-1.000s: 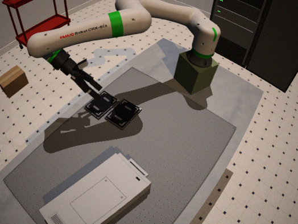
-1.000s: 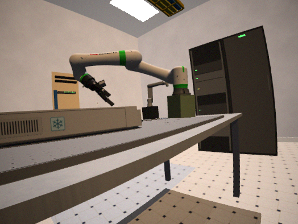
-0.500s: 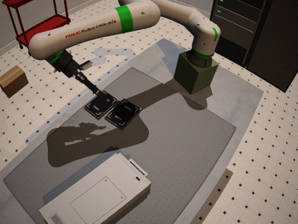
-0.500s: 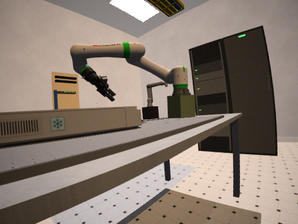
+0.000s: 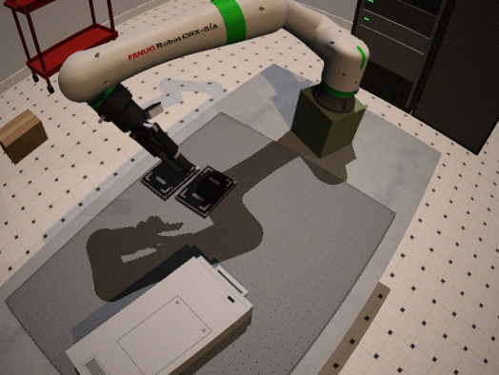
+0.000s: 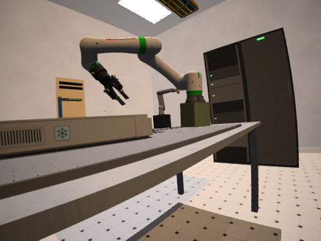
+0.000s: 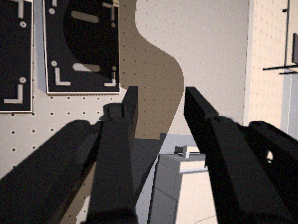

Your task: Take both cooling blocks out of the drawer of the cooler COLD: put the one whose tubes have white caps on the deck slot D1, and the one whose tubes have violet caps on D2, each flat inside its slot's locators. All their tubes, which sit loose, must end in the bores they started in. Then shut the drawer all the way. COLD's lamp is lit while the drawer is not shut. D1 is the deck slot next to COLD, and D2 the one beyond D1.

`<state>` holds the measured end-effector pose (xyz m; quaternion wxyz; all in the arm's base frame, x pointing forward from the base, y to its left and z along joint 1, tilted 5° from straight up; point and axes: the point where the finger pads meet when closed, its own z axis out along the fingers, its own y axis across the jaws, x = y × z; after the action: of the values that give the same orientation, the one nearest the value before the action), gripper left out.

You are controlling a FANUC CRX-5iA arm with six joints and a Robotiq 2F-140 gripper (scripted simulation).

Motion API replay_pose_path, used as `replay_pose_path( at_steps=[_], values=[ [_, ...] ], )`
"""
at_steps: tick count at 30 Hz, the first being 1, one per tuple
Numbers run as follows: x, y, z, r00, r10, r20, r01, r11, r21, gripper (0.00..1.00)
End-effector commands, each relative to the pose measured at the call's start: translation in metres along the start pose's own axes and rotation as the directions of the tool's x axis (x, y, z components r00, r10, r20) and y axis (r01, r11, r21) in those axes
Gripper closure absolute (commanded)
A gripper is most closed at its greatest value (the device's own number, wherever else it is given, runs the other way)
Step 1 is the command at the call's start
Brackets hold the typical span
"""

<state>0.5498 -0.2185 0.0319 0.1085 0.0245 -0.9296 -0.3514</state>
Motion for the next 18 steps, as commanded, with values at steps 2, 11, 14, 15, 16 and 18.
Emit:
replay_pose_path(
  at_steps=[2, 11, 14, 15, 16, 18],
  values=[
    [-0.001, 0.011, 0.001, 0.995, -0.096, 0.007, 0.096, 0.995, 0.033, 0.65],
    [-0.001, 0.035, 0.008, 0.947, -0.321, -0.022, 0.321, 0.943, 0.092, 0.65],
    [0.0, 0.044, 0.011, 0.919, -0.392, -0.037, 0.393, 0.913, 0.109, 0.65],
    [0.0, 0.044, 0.011, 0.909, -0.415, -0.042, 0.417, 0.902, 0.114, 0.65],
    [0.0, 0.044, 0.011, 0.909, -0.415, -0.042, 0.417, 0.902, 0.114, 0.65],
    [0.001, 0.048, 0.012, 0.898, -0.437, -0.048, 0.44, 0.89, 0.119, 0.65]
  ],
)
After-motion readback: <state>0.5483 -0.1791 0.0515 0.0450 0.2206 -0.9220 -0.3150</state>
